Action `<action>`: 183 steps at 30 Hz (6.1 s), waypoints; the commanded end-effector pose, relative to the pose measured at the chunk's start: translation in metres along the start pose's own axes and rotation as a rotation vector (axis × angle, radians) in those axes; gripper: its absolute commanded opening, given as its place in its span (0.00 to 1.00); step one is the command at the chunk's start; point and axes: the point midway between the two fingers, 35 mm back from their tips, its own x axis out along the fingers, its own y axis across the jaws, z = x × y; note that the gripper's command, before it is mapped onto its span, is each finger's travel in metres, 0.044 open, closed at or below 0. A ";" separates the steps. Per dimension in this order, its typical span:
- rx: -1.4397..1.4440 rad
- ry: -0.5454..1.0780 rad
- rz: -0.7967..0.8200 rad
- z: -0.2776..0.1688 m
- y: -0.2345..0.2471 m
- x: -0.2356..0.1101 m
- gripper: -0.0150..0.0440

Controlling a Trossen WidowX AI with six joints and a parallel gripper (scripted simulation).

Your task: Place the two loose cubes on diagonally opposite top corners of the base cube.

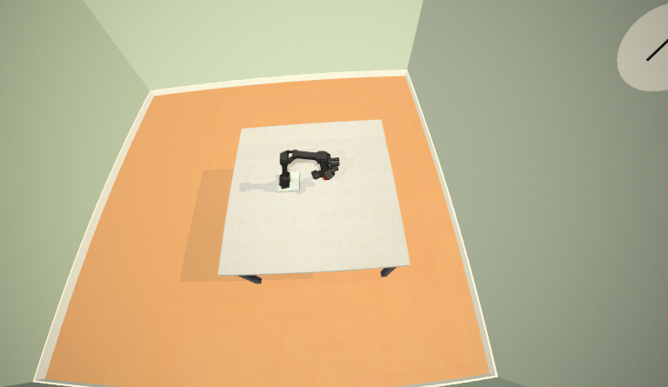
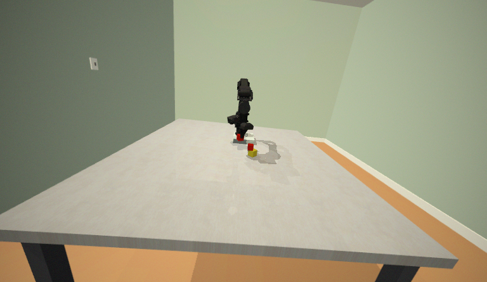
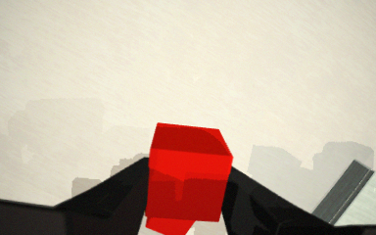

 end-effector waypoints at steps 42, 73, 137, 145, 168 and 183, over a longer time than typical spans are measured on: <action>0.383 0.017 -0.004 -0.114 0.013 0.020 0.43; 0.372 0.010 -0.003 -0.114 0.013 0.059 0.43; 0.375 0.013 -0.002 -0.115 0.014 0.046 0.60; 0.375 0.013 -0.002 -0.115 0.014 0.036 0.60; 0.375 0.014 -0.002 -0.114 0.014 0.007 0.60; 0.370 0.014 -0.006 -0.124 0.014 0.001 0.74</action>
